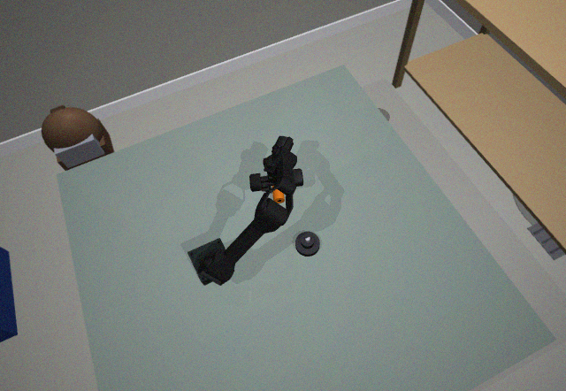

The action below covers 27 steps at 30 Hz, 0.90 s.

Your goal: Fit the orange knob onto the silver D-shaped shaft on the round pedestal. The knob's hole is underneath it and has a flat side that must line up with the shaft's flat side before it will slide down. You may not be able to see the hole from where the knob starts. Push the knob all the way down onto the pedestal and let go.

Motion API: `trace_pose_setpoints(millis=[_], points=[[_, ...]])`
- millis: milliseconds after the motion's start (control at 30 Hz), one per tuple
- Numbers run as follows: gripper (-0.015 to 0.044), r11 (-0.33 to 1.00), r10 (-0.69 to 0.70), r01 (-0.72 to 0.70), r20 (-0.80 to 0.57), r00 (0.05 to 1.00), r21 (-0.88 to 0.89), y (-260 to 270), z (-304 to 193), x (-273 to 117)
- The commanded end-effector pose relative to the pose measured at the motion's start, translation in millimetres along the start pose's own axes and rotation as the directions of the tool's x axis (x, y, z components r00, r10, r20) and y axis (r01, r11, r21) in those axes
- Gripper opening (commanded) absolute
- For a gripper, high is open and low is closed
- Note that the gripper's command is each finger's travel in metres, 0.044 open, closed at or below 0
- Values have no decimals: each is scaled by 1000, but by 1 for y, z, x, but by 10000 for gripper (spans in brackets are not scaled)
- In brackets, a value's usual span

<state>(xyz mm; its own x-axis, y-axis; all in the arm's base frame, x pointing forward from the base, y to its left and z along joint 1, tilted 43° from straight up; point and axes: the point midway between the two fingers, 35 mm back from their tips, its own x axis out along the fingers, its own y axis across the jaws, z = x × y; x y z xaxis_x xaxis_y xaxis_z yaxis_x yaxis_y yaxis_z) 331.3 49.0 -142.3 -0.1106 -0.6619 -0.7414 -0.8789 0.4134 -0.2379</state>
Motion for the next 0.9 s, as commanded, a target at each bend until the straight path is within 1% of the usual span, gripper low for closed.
trace_pose_setpoints(millis=[0,100,300,533,867], points=[[200,1000,-4,4,-2,1000,-6,0,0,0],[180,1000,-4,4,-2,1000,-6,0,0,0],[179,1000,-3,3,18,1000,-3,0,-1,-1],[179,1000,0,1,143,990,-1,0,-7,-6],[179,1000,0,1,313,950,-2,0,-17,-11]])
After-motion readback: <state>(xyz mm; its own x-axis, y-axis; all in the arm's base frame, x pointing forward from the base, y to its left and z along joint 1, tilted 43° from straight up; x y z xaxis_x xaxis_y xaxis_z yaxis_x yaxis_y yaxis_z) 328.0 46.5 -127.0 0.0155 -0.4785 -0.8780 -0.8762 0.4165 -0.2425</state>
